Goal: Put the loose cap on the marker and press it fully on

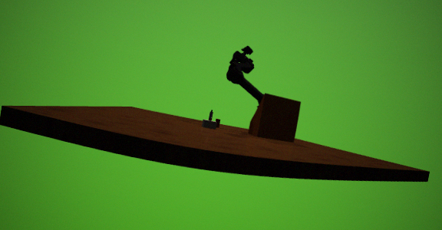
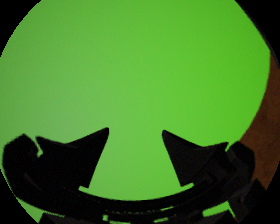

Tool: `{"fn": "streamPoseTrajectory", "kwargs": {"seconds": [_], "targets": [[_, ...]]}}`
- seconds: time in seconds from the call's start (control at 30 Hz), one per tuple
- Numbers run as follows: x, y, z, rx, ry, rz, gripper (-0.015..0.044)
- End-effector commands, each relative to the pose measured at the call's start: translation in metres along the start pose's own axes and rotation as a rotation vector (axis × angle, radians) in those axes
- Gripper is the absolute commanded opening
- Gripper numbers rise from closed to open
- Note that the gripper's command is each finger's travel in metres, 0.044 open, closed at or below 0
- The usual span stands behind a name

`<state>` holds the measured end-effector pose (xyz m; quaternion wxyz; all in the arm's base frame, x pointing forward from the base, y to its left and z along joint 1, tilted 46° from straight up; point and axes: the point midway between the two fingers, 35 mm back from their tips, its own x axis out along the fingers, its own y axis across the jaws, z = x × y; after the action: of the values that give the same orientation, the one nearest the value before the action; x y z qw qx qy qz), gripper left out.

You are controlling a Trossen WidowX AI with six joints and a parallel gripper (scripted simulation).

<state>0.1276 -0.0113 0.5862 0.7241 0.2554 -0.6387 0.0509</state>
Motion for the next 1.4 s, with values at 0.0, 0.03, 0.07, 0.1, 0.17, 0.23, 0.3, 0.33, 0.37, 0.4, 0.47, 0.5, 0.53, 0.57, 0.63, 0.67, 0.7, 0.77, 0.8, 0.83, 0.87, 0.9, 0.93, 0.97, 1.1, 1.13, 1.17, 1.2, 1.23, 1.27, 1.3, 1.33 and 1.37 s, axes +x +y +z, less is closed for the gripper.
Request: {"fn": "streamPoseTrajectory", "kwargs": {"seconds": [0.0, 0.03, 0.07, 0.1, 0.17, 0.23, 0.3, 0.33, 0.37, 0.4, 0.47, 0.5, 0.53, 0.57, 0.63, 0.67, 0.7, 0.77, 0.8, 0.83, 0.87, 0.9, 0.93, 0.97, 1.1, 1.13, 1.17, 1.2, 1.23, 1.27, 1.3, 1.33, 1.37], "targets": [[0.000, 0.002, 0.002, 0.014, -0.005, 0.004, 0.0374], [0.000, 0.007, 0.008, 0.057, -0.019, 0.017, 0.0348], [0.000, 0.014, 0.018, 0.128, -0.044, 0.038, 0.0321], [0.000, 0.022, 0.031, 0.214, -0.074, 0.063, 0.0295], [-0.002, 0.033, 0.059, 0.383, -0.136, 0.110, 0.0243], [-0.004, 0.039, 0.088, 0.550, -0.201, 0.153, 0.0233], [-0.008, 0.039, 0.117, 0.714, -0.270, 0.193, 0.0233], [-0.009, 0.036, 0.128, 0.787, -0.297, 0.198, 0.0233], [-0.009, 0.034, 0.136, 0.839, -0.316, 0.201, 0.0233], [-0.010, 0.032, 0.143, 0.881, -0.336, 0.210, 0.0233], [-0.014, 0.024, 0.164, 0.999, -0.396, 0.237, 0.0233], [-0.017, 0.018, 0.177, 1.072, -0.436, 0.254, 0.0233], [-0.020, 0.010, 0.190, 1.146, -0.478, 0.270, 0.0233], [-0.023, 0.001, 0.201, 1.217, -0.521, 0.285, 0.0233], [-0.030, -0.021, 0.223, 1.354, -0.613, 0.312, 0.0233], [-0.034, -0.033, 0.231, 1.418, -0.660, 0.321, 0.0233], [-0.037, -0.046, 0.238, 1.480, -0.709, 0.328, 0.0233], [-0.046, -0.074, 0.250, 1.596, -0.811, 0.339, 0.0233], [-0.051, -0.088, 0.254, 1.651, -0.864, 0.343, 0.0233], [-0.056, -0.104, 0.257, 1.702, -0.920, 0.345, 0.0233], [-0.061, -0.119, 0.259, 1.751, -0.976, 0.347, 0.0233], [-0.066, -0.135, 0.259, 1.797, -1.035, 0.347, 0.0233], [-0.072, -0.150, 0.259, 1.839, -1.094, 0.345, 0.0233], [-0.078, -0.166, 0.257, 1.878, -1.156, 0.343, 0.0233], [-0.101, -0.219, 0.235, 2.009, -1.365, 0.299, 0.0233], [-0.106, -0.228, 0.230, 2.028, -1.404, 0.289, 0.0233], [-0.109, -0.236, 0.226, 2.040, -1.438, 0.284, 0.0233], [-0.114, -0.244, 0.222, 2.049, -1.481, 0.282, 0.0233], [-0.120, -0.254, 0.217, 2.058, -1.534, 0.279, 0.0233], [-0.127, -0.265, 0.210, 2.066, -1.594, 0.274, 0.0233], [-0.135, -0.276, 0.203, 2.069, -1.654, 0.269, 0.0233], [-0.143, -0.287, 0.194, 2.069, -1.722, 0.261, 0.0233], [-0.152, -0.299, 0.184, 2.064, -1.794, 0.252, 0.0233]]}}
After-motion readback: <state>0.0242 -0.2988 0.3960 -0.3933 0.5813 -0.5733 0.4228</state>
